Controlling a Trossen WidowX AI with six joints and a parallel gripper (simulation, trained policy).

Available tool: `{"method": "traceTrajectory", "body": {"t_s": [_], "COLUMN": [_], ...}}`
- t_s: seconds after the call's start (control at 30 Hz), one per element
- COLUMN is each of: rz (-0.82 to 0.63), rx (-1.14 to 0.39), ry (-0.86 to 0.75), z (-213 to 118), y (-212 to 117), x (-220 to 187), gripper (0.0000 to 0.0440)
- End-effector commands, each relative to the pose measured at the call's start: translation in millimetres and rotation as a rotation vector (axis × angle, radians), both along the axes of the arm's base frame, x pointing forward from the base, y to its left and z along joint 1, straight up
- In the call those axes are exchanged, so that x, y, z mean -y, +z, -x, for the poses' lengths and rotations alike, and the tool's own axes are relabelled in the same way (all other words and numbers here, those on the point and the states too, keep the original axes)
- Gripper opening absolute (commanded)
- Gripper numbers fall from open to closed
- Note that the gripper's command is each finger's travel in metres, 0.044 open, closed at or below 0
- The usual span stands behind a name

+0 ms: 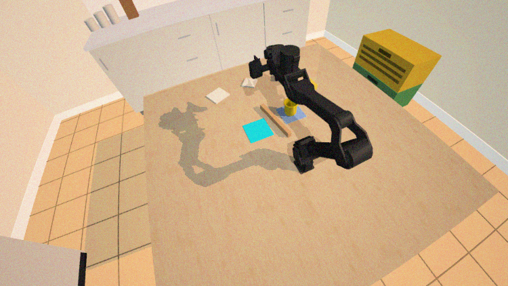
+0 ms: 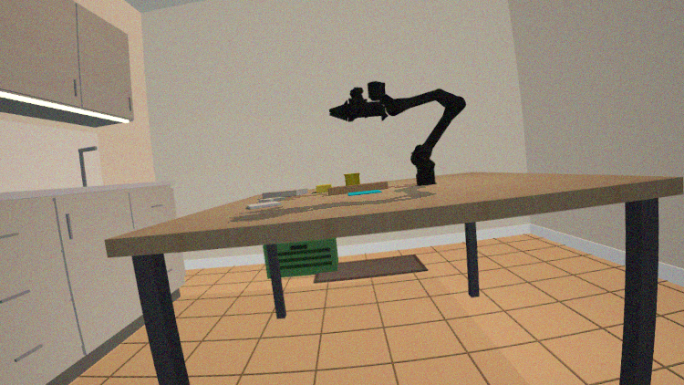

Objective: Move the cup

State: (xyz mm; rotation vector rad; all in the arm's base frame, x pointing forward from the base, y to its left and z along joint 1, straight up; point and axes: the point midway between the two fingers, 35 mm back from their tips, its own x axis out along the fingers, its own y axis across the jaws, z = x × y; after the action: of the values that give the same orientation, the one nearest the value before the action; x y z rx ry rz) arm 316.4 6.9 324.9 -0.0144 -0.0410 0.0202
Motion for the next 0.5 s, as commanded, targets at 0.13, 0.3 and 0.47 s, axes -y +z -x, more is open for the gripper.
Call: {"method": "traceTrajectory", "body": {"t_s": [0.13,0.3,0.47], "rz": [-0.02,-0.045,-0.069], "rx": [-0.043,-0.1,-0.174], "ry": [-0.014,-0.016,-0.009], "z": [-1,-3,-5], "y": [-6,-13,-22], "x": [0,-2,-7], "gripper": [0.0269,0.0137,0.0047]}}
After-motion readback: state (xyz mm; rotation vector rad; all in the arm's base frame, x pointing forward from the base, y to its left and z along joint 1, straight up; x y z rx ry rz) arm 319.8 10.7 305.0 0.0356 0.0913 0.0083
